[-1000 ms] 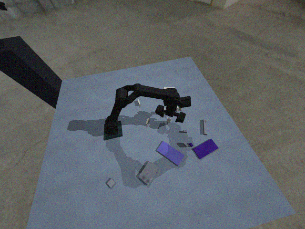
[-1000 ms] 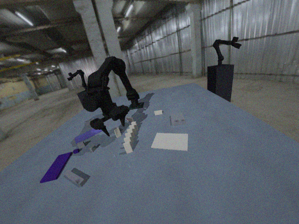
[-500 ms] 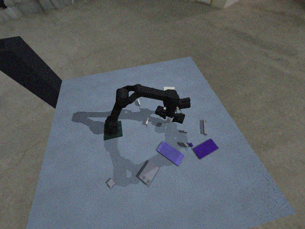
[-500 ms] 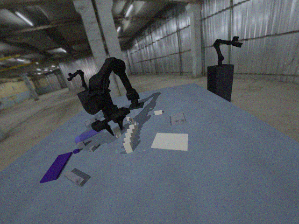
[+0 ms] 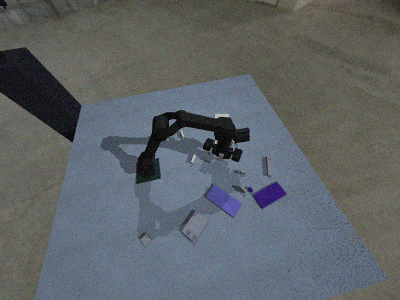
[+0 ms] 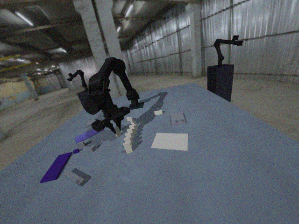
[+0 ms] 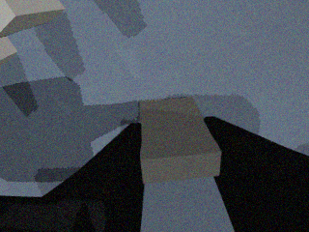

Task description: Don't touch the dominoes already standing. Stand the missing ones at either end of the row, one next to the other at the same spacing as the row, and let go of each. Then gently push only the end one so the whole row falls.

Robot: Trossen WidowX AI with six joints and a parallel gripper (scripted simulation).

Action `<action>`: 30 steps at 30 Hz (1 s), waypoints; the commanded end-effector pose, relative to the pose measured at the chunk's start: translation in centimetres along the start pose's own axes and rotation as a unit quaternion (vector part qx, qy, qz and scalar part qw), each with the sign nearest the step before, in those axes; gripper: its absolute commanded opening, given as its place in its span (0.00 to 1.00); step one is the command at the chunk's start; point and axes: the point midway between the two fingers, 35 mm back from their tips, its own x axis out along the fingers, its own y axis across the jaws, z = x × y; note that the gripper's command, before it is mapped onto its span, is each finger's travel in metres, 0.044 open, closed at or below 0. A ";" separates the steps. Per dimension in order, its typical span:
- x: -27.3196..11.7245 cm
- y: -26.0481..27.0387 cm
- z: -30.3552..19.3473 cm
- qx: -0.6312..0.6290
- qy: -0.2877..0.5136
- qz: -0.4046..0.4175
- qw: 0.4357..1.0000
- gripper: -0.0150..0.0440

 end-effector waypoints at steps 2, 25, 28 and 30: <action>-4.4 -0.7 0.4 0.001 -0.006 -0.012 1.000 0.44; -13.3 9.0 2.6 0.412 -0.007 -0.002 0.911 0.44; -13.1 10.9 2.8 0.496 -0.002 0.000 0.868 0.44; -13.1 11.1 2.8 0.502 -0.002 0.000 0.865 0.44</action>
